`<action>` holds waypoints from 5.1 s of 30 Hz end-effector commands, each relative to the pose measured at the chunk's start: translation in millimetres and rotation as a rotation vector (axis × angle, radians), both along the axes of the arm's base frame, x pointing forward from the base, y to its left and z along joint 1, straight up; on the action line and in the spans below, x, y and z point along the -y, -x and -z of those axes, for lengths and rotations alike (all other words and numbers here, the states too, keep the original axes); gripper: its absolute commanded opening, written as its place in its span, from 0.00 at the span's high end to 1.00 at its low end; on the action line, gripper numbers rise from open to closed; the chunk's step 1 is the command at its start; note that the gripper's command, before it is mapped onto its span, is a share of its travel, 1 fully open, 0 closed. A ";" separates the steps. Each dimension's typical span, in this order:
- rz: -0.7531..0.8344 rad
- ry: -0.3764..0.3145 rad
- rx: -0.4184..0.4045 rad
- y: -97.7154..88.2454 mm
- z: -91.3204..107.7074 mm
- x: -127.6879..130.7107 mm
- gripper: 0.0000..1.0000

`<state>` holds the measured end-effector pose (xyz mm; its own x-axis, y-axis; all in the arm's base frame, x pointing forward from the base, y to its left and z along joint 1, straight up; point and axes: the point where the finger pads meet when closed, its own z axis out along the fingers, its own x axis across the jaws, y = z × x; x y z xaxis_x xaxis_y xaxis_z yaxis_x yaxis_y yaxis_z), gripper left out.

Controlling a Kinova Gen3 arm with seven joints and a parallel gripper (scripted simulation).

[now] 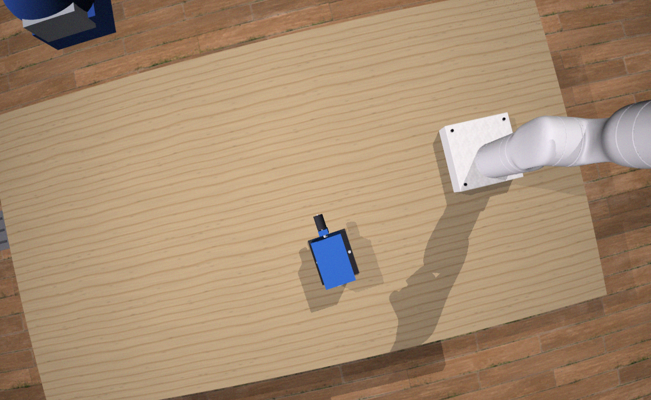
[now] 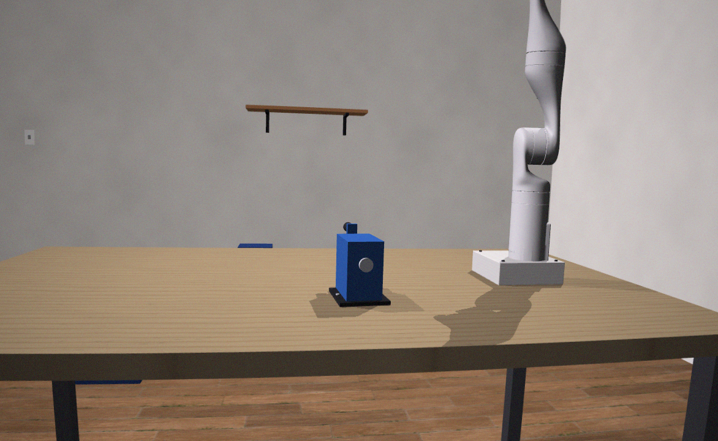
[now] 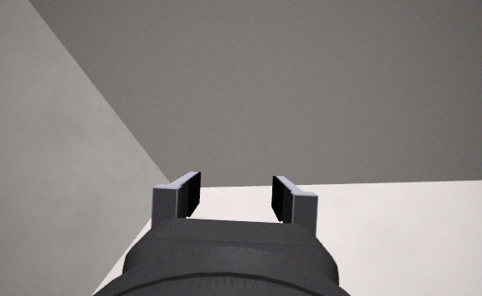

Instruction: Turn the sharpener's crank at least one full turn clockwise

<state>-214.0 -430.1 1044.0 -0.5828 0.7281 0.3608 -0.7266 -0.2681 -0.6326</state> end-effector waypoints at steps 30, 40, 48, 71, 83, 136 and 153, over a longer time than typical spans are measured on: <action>-0.199 -0.217 -0.104 -132.2 60.5 105.1 0.00; -0.248 -0.269 -0.135 -168.4 78.3 124.3 0.00; -0.297 -0.320 -0.169 -205.5 96.9 140.6 0.00; -0.393 -0.418 -0.242 -281.2 136.7 164.4 0.00; -0.440 -0.465 -0.282 -319.2 157.7 171.8 0.00; -0.577 -0.598 -0.412 -431.2 223.9 176.9 0.00; -0.621 -0.639 -0.458 -467.0 246.8 173.1 0.00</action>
